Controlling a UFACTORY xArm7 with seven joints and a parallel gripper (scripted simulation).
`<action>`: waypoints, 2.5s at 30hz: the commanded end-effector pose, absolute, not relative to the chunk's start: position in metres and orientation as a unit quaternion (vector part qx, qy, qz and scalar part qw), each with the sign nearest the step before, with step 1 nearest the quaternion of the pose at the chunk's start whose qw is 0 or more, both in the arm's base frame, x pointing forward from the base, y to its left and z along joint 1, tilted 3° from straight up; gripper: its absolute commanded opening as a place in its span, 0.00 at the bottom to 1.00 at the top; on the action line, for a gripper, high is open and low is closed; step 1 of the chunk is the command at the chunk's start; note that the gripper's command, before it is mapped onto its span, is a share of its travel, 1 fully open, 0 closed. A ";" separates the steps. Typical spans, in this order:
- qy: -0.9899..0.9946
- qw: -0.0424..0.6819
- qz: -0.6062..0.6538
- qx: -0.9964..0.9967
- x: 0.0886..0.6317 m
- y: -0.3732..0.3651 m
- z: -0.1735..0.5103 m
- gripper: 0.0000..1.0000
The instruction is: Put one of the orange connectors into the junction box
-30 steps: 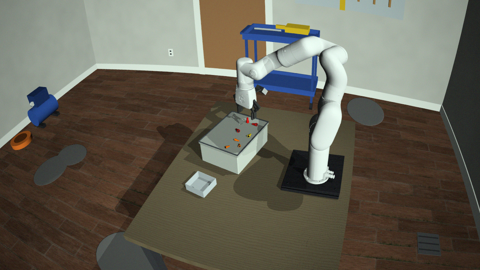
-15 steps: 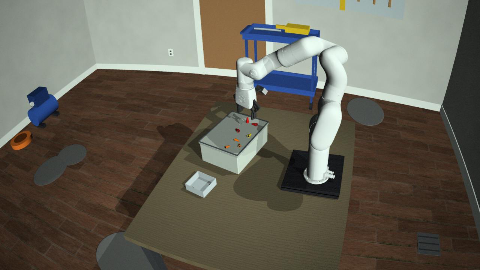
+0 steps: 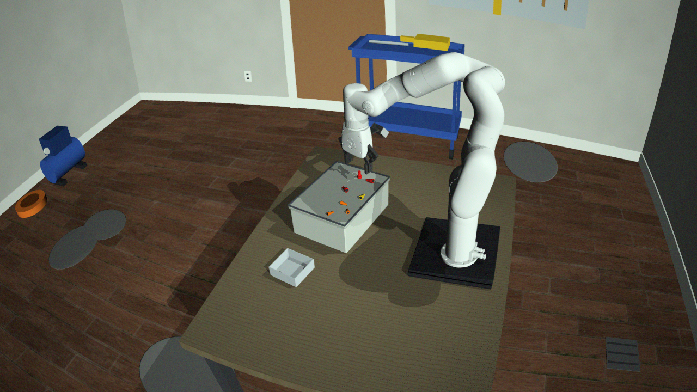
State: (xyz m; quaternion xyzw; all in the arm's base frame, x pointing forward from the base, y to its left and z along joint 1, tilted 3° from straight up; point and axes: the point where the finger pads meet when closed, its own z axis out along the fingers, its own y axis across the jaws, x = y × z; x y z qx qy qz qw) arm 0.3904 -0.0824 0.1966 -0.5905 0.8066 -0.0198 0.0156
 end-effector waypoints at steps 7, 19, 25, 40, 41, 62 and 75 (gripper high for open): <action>0.807 0.017 -0.021 -0.590 0.392 -0.083 0.198 1.00; 0.801 0.017 -0.021 -0.598 0.391 -0.077 0.197 1.00; 0.783 0.016 -0.022 -0.622 0.391 -0.059 0.193 1.00; 0.742 0.015 -0.023 -0.670 0.386 -0.021 0.186 1.00; 0.741 0.015 -0.023 -0.671 0.386 -0.020 0.185 1.00; 0.741 0.015 -0.023 -0.671 0.386 -0.020 0.185 1.00; 0.741 0.015 -0.023 -0.671 0.386 -0.020 0.185 1.00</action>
